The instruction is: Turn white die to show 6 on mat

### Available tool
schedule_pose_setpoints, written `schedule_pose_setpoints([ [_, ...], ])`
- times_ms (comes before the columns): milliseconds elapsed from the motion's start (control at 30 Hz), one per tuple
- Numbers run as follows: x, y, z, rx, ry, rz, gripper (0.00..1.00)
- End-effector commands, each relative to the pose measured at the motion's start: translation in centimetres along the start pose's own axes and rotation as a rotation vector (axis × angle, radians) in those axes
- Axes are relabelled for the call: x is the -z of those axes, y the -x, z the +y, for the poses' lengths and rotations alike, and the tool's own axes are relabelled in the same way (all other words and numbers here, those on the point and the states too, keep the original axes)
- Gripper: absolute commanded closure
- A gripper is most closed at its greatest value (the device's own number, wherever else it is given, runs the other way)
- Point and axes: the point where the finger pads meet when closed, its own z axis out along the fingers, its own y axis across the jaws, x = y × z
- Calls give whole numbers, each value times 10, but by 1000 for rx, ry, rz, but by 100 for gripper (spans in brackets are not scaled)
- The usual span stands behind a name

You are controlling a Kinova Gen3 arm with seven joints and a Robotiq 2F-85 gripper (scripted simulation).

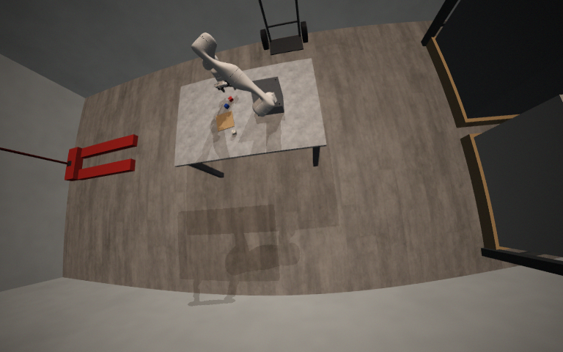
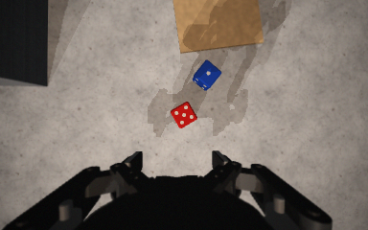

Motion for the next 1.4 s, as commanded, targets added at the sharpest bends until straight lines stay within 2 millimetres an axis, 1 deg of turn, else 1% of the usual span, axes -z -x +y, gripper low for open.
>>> schedule_pose_setpoints([
  [0,1,1,0,0,1,-2,0],
  [833,1,-2,2,0,1,-2,0],
  [933,1,-9,6,0,1,-2,0],
  [1033,1,-21,13,0,1,-2,0],
  [1100,1,-21,13,0,1,-2,0],
  [1267,1,-43,26,0,1,-2,0],
  [1367,1,-53,32,0,1,-2,0],
])
